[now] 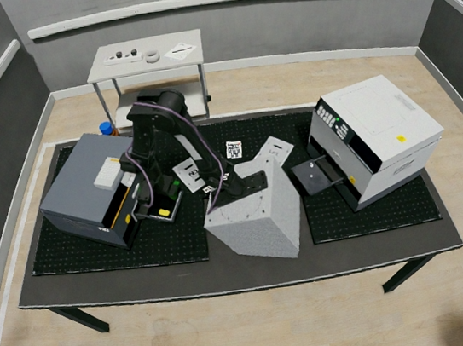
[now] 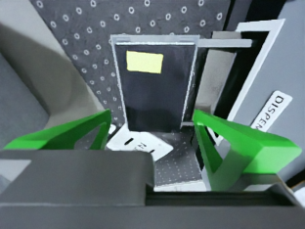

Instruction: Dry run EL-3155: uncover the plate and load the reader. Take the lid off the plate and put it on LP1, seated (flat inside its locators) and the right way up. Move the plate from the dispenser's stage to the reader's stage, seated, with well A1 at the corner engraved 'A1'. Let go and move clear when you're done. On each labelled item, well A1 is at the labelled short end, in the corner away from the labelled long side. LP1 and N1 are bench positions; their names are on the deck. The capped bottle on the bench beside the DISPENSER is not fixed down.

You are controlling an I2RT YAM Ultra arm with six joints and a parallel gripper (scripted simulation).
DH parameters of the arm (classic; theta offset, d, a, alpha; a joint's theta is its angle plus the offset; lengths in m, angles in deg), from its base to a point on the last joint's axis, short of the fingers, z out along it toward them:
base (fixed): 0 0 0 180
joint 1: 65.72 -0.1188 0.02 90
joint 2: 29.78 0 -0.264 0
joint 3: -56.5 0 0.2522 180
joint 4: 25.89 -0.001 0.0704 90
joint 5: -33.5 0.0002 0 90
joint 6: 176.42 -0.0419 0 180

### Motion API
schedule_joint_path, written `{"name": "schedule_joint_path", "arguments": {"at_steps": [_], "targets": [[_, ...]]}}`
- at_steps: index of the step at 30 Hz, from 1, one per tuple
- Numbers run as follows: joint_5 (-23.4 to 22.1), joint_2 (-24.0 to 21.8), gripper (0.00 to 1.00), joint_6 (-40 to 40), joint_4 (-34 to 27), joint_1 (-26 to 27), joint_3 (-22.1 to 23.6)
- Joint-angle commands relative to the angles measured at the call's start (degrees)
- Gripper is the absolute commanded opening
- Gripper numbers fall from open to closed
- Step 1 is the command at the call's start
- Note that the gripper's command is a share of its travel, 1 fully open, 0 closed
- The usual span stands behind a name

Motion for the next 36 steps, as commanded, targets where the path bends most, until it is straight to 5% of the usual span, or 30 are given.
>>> {"name": "schedule_joint_path", "arguments": {"at_steps": [1, 36], "targets": [[-0.02, 1.18, 1.00, -0.58, 1.83, -0.78, 0.94], [0.18, 8.08, 1.00, -0.90, 9.44, -1.01, 1.10]]}}
